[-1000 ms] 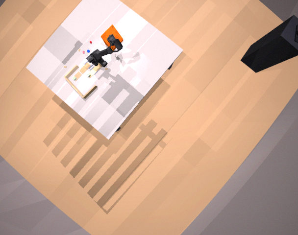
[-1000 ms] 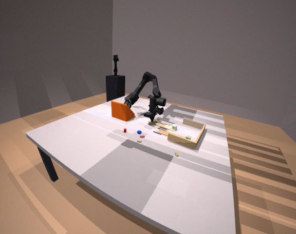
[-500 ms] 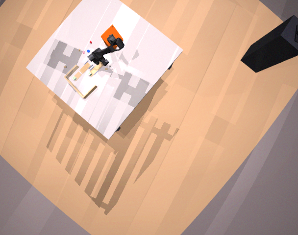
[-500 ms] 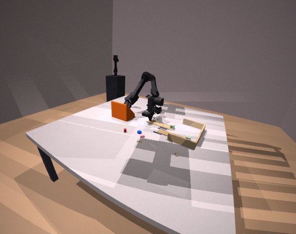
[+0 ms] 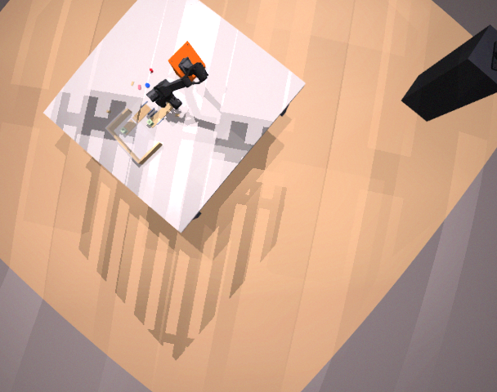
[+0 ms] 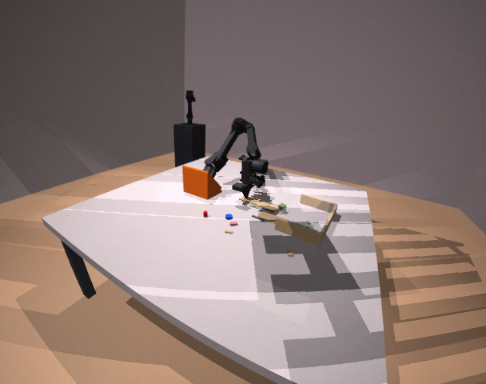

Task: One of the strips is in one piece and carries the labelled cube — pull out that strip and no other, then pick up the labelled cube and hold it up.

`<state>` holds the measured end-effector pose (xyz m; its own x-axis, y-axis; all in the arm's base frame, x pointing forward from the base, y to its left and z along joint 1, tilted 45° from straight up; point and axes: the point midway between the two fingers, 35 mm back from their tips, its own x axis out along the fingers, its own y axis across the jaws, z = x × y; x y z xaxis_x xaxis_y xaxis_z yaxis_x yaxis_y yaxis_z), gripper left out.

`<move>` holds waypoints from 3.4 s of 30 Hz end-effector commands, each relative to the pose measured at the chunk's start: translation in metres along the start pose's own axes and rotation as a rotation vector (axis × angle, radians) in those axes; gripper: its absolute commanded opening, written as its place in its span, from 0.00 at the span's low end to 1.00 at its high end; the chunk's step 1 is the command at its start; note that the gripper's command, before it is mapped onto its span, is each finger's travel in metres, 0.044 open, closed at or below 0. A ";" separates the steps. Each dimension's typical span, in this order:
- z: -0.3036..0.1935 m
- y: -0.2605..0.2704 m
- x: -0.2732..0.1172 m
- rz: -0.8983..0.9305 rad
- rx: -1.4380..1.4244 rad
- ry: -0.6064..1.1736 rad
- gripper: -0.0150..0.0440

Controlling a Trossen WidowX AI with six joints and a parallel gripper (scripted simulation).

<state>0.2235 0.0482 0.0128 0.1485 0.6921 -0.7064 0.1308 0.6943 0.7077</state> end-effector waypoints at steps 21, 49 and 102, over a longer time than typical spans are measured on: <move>-0.011 -0.001 0.005 -0.001 0.007 0.031 0.25; 0.059 0.002 -0.046 -0.003 0.001 0.028 0.88; 0.208 0.001 -0.040 -0.004 -0.006 0.020 0.68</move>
<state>0.4218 -0.0248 0.0521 0.1360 0.6862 -0.7146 0.1127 0.7059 0.6993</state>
